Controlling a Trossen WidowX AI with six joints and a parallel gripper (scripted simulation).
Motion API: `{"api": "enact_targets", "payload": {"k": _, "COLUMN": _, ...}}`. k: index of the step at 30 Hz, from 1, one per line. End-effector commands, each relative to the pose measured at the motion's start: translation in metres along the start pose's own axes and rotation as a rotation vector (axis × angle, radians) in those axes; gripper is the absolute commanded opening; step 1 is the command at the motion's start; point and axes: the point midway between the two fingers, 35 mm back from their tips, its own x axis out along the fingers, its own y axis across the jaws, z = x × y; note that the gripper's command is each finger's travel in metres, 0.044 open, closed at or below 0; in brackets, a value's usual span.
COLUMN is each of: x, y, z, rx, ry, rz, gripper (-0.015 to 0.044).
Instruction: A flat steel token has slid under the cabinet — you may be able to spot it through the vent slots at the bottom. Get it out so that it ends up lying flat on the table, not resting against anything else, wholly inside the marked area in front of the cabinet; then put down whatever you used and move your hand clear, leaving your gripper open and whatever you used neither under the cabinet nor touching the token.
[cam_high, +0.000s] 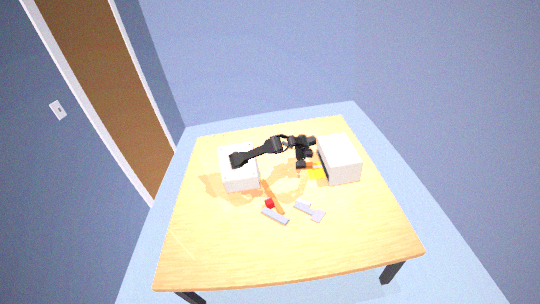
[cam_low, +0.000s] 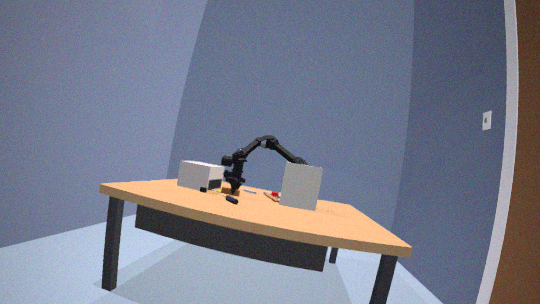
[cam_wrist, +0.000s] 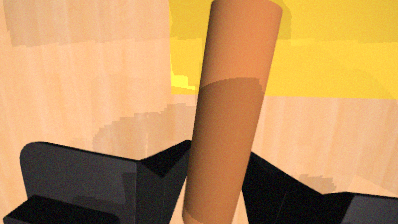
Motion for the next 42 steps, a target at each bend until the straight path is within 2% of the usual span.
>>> {"api": "enact_targets", "payload": {"k": 1, "x": 0.001, "y": 0.000, "z": -0.006, "rx": 0.002, "ry": 0.001, "rz": -0.006, "gripper": 0.0000}}
{"api": "enact_targets", "payload": {"k": 42, "x": 0.001, "y": 0.002, "z": -0.050, "rx": 0.000, "ry": 0.003, "rz": -0.005, "gripper": 0.0000}}
